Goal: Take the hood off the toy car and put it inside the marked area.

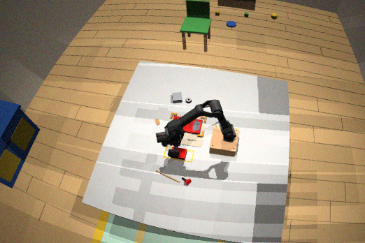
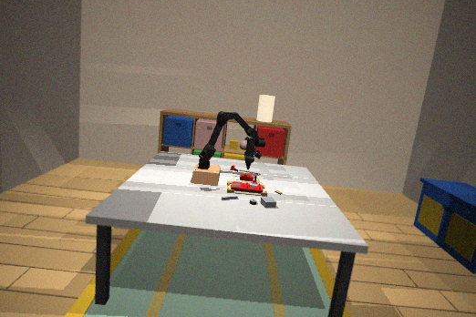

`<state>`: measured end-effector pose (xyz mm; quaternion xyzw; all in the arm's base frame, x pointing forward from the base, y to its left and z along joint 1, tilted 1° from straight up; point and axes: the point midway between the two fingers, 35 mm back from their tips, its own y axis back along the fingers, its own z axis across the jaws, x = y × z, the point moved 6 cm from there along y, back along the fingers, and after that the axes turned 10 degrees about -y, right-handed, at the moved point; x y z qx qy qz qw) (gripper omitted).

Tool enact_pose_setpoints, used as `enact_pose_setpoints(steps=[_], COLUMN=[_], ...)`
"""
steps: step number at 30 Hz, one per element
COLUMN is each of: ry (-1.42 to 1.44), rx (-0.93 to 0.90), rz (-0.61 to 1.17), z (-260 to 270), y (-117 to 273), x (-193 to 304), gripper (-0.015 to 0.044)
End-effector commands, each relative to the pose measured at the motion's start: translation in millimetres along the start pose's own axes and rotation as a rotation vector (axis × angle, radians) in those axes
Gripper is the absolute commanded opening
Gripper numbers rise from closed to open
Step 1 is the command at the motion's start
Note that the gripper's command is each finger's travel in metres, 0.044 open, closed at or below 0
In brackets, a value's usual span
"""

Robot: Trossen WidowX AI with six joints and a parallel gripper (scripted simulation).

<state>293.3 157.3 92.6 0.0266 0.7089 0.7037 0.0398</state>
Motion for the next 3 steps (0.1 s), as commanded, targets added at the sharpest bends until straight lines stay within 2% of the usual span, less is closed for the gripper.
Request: enact_pose_setpoints(steps=[1,3], ry=[0.000,0.000], rx=[-0.005,-0.005], rz=[0.000,0.000], z=[0.2,0.2], y=[1.4,1.4], x=[0.1,0.1], gripper=[0.0440,0.0440])
